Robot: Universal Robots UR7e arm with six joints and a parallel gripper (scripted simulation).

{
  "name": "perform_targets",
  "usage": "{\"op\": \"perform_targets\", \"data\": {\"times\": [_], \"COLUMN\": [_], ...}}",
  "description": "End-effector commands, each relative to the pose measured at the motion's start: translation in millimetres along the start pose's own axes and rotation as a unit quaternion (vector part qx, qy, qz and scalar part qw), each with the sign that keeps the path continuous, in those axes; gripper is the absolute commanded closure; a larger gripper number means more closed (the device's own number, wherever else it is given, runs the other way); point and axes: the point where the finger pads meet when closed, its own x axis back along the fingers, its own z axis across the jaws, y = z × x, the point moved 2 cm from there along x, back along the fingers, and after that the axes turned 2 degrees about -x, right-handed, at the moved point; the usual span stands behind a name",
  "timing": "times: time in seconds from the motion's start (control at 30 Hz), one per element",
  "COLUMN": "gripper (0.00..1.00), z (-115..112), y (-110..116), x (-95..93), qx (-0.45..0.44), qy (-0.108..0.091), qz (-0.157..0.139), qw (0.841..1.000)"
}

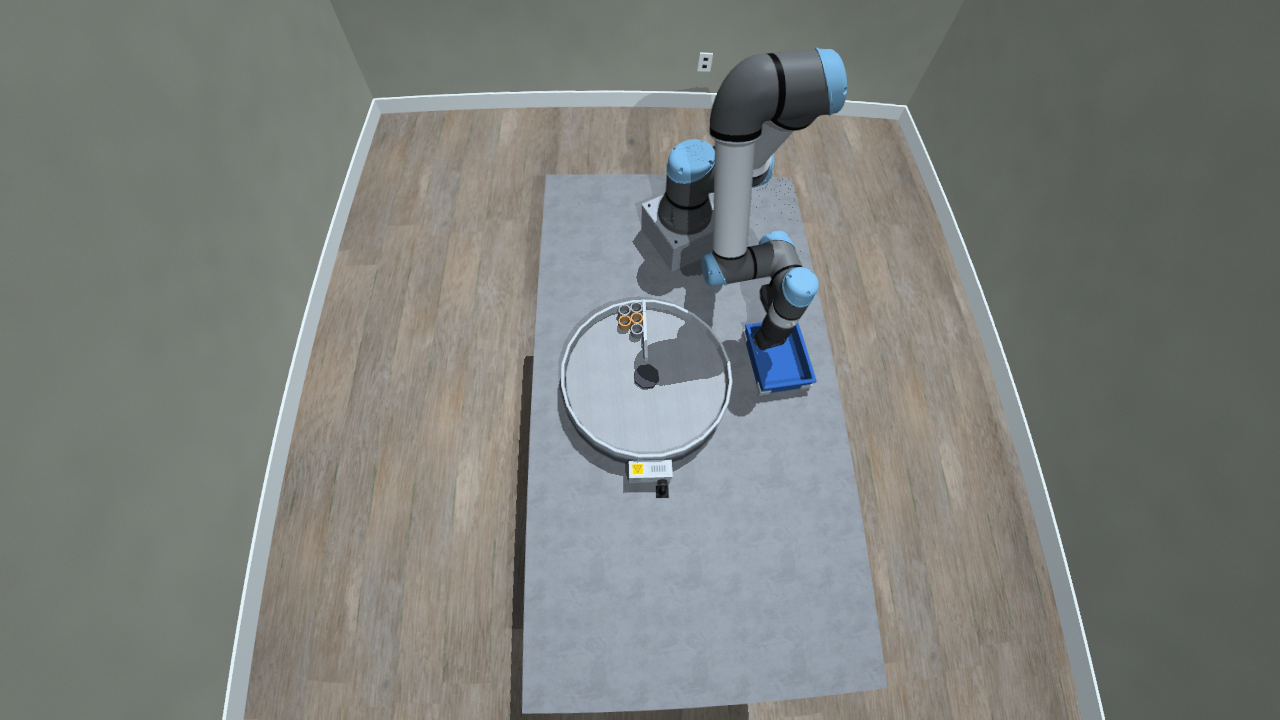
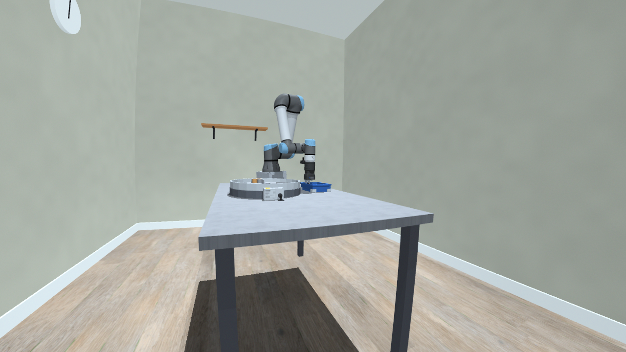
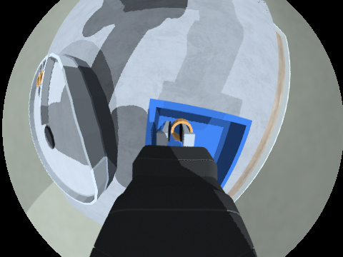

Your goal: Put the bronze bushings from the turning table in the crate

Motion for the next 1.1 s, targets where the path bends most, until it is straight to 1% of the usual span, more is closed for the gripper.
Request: {"op": "perform_targets", "data": {"times": [0.0, 0.37, 0.53, 0.93, 1.07], "gripper": [0.58, 0.58, 0.58, 0.58, 0.58], "z": [0.0, 0.0, -0.3, -0.3, -0.6], "y": [0.4, 0.4, 0.5, 0.5, 0.6], "x": [0.4, 0.4, 6.2, 6.2, 10.9], "qx": [0.000, 0.000, 0.000, 0.000, 0.000], "qy": [0.000, 0.000, 0.000, 0.000, 0.000], "qz": [-0.001, -0.001, -0.001, -0.001, -0.001], "qw": [1.000, 1.000, 1.000, 1.000, 1.000]}}
